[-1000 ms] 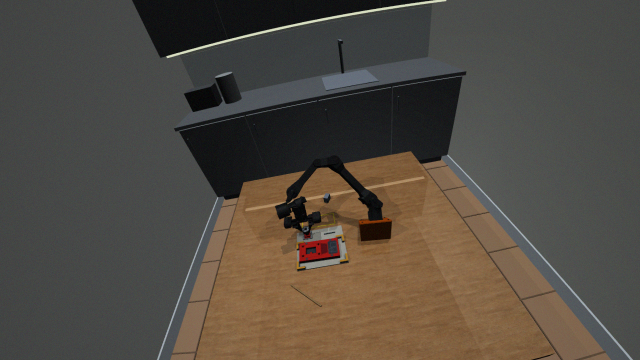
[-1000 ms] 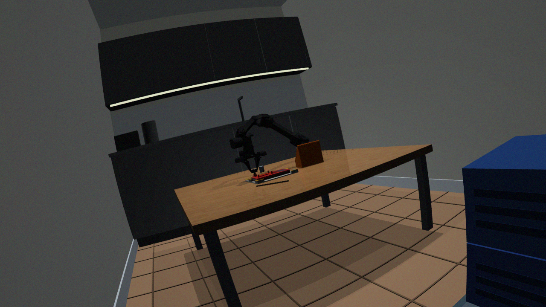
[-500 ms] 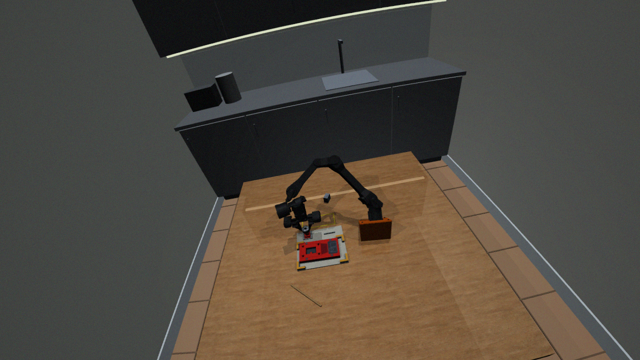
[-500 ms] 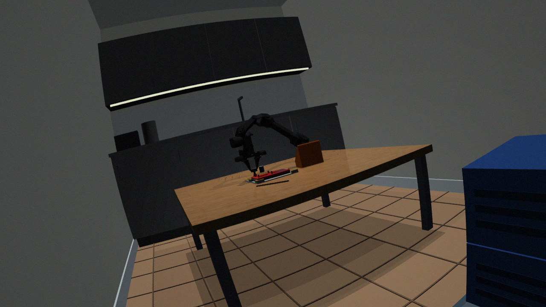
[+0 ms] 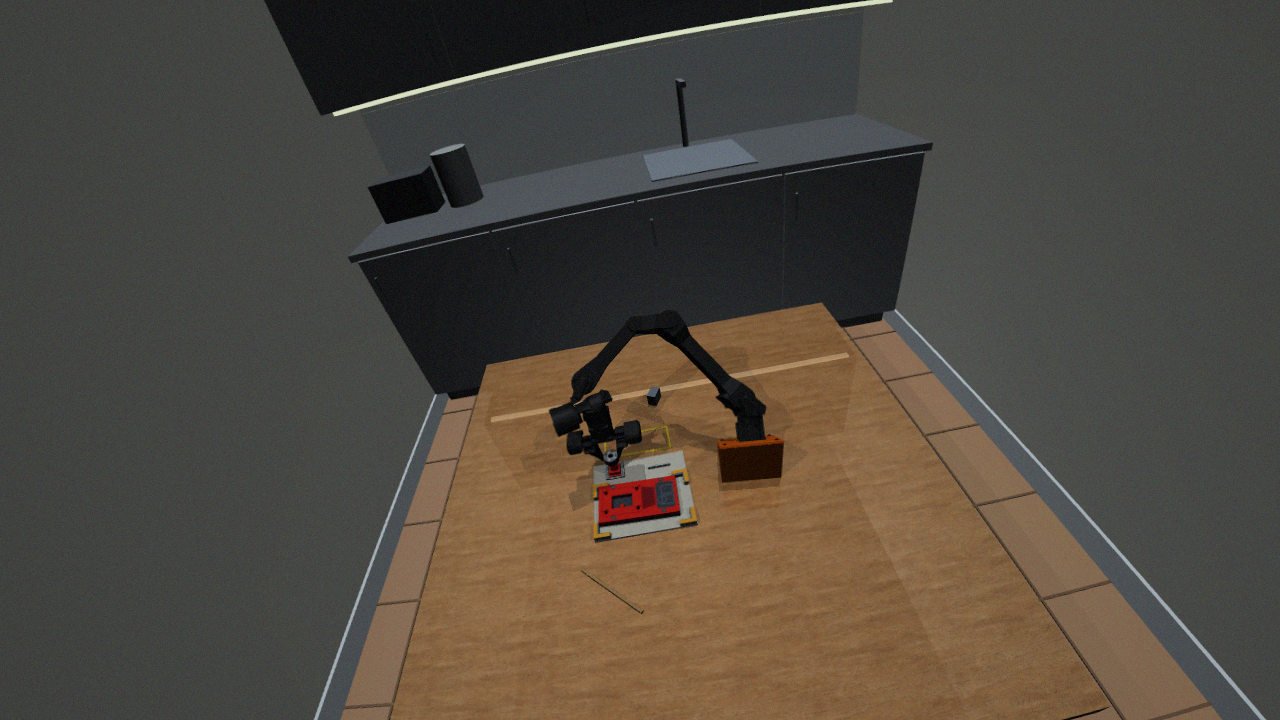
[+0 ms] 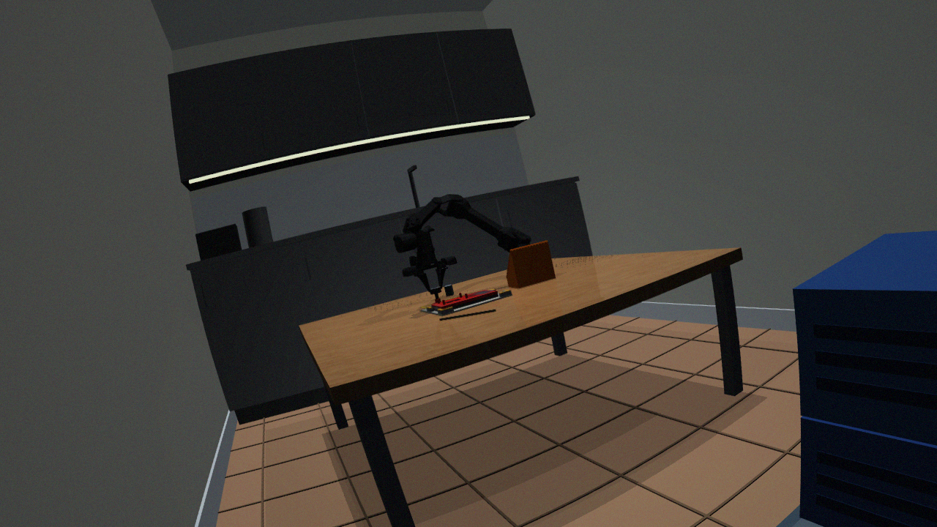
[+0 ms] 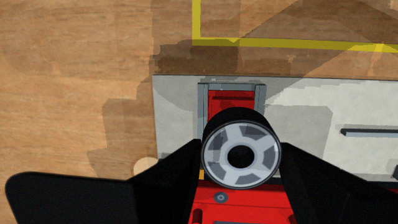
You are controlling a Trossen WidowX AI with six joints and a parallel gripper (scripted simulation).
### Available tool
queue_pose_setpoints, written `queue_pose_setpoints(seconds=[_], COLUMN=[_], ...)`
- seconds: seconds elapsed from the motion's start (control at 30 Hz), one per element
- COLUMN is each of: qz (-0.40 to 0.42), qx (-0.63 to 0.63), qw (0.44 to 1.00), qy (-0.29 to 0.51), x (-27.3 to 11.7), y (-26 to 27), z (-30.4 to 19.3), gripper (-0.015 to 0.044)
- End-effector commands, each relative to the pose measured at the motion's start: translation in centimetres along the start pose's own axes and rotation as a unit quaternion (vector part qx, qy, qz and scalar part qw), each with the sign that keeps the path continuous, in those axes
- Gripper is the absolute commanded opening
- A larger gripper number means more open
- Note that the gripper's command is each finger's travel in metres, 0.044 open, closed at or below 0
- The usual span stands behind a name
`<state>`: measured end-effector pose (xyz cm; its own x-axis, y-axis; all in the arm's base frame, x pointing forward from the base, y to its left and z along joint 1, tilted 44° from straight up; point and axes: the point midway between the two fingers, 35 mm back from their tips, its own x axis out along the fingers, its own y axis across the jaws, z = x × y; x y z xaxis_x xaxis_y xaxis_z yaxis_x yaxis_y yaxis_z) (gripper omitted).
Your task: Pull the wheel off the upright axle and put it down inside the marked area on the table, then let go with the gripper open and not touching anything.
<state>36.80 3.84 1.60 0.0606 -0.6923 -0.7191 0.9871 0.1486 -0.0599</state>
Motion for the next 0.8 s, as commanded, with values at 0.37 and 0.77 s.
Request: queue_pose_setpoints(seconds=[0.37,0.77], qz=[0.003,0.004], qx=[0.000,-0.001], qw=[1.000,1.000], qy=[0.000,0.000], x=[-0.90,-1.29], y=[-0.01,-0.02], z=[-0.09,-0.09], gripper=[0.0000,0.0000])
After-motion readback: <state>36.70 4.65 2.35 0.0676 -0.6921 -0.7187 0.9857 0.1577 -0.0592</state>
